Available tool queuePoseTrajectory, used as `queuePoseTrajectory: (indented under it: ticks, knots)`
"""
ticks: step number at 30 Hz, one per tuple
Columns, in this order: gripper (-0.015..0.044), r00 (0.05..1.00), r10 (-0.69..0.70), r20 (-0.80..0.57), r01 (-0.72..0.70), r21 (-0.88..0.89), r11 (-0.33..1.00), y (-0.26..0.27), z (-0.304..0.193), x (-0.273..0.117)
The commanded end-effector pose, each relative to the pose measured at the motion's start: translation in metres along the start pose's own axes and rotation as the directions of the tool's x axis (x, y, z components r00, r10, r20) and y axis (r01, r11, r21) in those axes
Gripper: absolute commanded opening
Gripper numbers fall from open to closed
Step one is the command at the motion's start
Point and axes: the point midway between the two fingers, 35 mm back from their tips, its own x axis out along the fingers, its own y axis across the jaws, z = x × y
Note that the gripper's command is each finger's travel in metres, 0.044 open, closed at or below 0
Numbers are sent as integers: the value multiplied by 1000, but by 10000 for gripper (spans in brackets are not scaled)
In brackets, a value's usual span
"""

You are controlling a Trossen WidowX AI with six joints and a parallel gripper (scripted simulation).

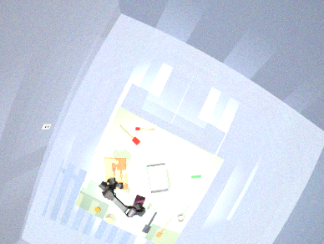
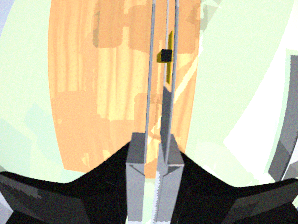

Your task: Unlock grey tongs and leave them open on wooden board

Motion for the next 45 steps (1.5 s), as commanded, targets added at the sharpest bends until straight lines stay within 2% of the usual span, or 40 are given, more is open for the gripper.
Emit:
queuePoseTrajectory:
  ticks: [1,45]
  knots:
    - [-150,1000,1,-1,-1,2,1000,1,1,5]
    - [-150,1000,-1,0,1,4,1000,1,4,78]
